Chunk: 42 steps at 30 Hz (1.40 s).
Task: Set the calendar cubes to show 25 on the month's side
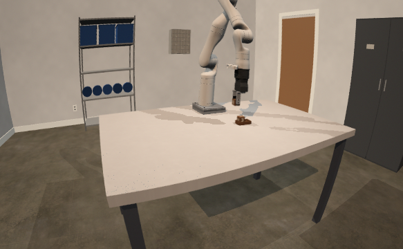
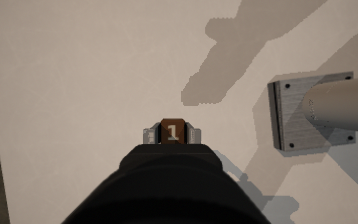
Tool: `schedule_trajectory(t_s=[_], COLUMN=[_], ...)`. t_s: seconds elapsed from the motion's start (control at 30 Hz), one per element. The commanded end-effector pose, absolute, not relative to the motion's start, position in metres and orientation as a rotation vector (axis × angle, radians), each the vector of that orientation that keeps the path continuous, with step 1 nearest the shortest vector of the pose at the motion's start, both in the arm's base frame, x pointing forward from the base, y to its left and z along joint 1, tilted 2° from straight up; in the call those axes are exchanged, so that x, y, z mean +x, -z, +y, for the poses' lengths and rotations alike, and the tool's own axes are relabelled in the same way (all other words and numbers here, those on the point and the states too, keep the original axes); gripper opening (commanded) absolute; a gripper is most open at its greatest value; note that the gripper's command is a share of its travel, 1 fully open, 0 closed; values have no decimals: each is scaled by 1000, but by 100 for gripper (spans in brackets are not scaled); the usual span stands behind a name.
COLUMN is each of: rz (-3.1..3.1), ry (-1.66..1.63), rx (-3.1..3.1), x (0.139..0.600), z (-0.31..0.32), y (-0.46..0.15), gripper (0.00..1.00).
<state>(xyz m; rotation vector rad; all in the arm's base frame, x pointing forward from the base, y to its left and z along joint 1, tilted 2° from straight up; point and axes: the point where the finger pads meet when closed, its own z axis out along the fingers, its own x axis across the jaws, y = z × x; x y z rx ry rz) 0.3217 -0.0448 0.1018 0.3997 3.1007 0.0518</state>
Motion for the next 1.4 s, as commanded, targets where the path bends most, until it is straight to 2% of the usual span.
schedule_trajectory(t_s=[0.0, 0.2, 0.97, 1.37], rz=[3104, 3104, 3104, 3104], ry=[-51, -51, -51, -51], rx=[319, 312, 312, 312], x=[331, 333, 333, 334], z=[-8, 25, 26, 27], y=[-106, -110, -105, -71], gripper=[60, 60, 60, 60])
